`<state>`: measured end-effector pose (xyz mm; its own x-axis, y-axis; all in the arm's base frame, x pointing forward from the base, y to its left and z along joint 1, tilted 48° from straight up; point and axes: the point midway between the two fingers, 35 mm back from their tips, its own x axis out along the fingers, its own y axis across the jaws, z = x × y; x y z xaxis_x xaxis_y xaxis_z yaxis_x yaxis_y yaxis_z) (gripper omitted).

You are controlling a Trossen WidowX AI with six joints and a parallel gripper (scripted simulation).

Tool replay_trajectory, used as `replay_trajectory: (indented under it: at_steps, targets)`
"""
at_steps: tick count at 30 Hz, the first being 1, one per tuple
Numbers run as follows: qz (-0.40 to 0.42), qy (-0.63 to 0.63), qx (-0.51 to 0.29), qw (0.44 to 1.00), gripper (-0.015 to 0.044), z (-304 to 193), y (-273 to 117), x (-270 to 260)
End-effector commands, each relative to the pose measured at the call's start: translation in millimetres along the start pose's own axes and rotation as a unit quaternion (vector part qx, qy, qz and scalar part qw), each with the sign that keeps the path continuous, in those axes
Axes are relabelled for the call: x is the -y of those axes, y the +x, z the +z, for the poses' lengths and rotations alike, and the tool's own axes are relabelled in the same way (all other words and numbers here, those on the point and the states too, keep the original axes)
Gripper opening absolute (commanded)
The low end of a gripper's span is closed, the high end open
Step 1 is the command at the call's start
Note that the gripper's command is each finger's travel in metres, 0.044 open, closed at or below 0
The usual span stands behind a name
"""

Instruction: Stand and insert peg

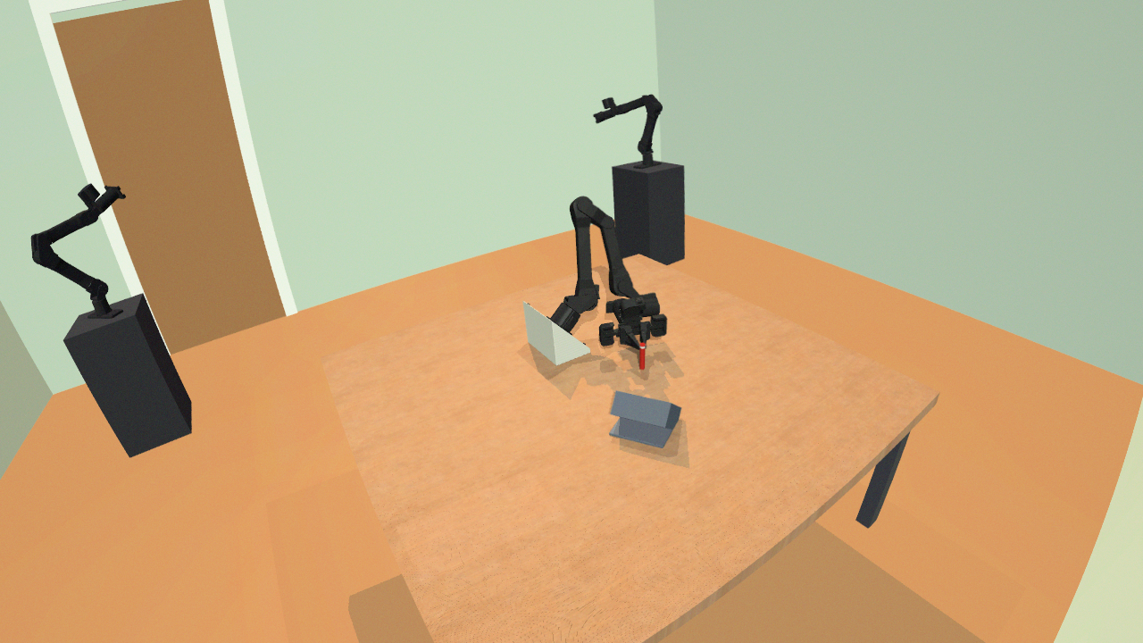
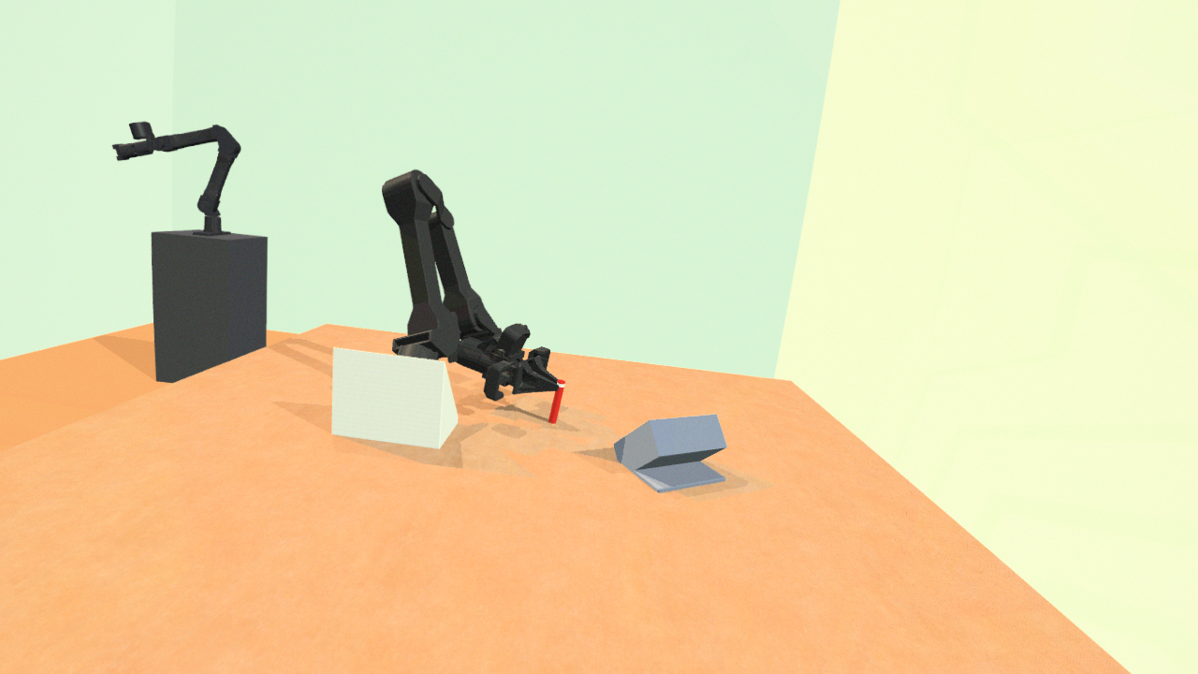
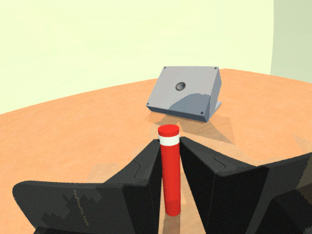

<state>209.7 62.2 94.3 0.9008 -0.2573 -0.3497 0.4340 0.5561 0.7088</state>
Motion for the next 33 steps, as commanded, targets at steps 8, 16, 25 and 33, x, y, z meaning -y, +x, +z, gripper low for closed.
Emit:
replay_trajectory:
  at_steps: [8,16,25,33]
  targets:
    - [-0.001,0.003,0.007,1.000,0.0051,-3.3,-2.1,0.3]
    - [-0.002,0.006,0.017,1.000,0.0051,-4.2,-3.2,0.8]
    - [-0.002,0.009,0.027,1.000,0.0051,-5.2,-4.2,1.1]
    - [-0.003,0.012,0.037,0.999,0.0051,-5.9,-4.9,1.4]
